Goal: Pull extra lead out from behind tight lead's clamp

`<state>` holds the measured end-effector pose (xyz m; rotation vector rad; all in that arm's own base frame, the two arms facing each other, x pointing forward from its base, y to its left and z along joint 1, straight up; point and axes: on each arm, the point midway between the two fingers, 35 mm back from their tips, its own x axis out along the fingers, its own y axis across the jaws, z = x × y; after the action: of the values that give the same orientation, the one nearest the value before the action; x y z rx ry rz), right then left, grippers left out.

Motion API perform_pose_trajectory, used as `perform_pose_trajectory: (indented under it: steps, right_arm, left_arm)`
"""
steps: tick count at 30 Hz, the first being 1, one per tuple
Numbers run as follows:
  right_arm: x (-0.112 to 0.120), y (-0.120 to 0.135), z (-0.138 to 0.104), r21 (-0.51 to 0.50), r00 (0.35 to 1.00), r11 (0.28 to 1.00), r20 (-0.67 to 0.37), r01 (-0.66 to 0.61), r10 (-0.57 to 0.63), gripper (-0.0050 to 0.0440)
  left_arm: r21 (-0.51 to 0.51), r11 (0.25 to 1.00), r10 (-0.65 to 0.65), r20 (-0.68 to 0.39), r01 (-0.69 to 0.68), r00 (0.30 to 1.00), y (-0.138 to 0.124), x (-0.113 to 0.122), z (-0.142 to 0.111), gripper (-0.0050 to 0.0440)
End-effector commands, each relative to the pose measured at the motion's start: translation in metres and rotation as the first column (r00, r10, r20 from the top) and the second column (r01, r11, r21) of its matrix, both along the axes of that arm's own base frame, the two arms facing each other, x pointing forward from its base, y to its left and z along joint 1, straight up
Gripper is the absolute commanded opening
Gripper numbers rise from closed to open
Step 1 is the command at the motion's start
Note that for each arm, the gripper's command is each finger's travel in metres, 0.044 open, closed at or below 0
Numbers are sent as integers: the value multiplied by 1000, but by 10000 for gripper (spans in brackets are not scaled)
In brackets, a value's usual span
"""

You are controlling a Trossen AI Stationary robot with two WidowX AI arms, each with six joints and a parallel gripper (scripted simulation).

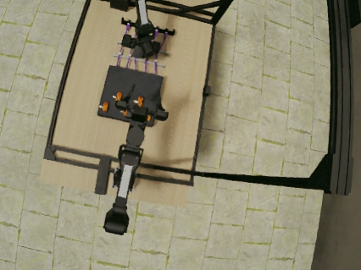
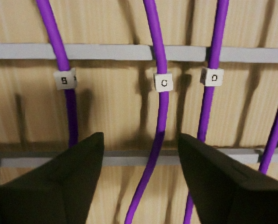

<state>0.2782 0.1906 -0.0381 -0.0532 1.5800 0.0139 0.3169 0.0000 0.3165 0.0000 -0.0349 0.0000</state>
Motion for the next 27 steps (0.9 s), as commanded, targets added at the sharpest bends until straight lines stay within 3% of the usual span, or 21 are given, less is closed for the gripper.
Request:
perform_pose_trajectory:
  steps: [1, 2, 3, 19, 20, 27]
  right_arm:
    - [6, 6, 12, 23, 1000, 1000, 30, -3, 2, 209]
    - [6, 6, 12, 23, 1000, 1000, 30, -3, 2, 209]
    - [10, -42, 12, 25, 1000, 1000, 9, -13, 13, 209]
    - [10, -42, 12, 25, 1000, 1000, 9, -13, 13, 209]
    - [10, -42, -38, 25, 1000, 1000, 9, -13, 13, 209]
    - [10, -42, -38, 25, 1000, 1000, 9, -13, 13, 209]
  left_arm:
    - [0, 1000, 0, 15, 0, 1000, 0, -1, 6, 440]
    - [0, 1000, 0, 15, 0, 1000, 0, -1, 6, 440]
    - [0, 1000, 0, 15, 0, 1000, 0, -1, 6, 440]
    - [0, 1000, 0, 15, 0, 1000, 0, -1, 6, 440]
    - [0, 1000, 0, 15, 0, 1000, 0, -1, 6, 440]
    - [0, 1000, 0, 15, 0, 1000, 0, -1, 6, 440]
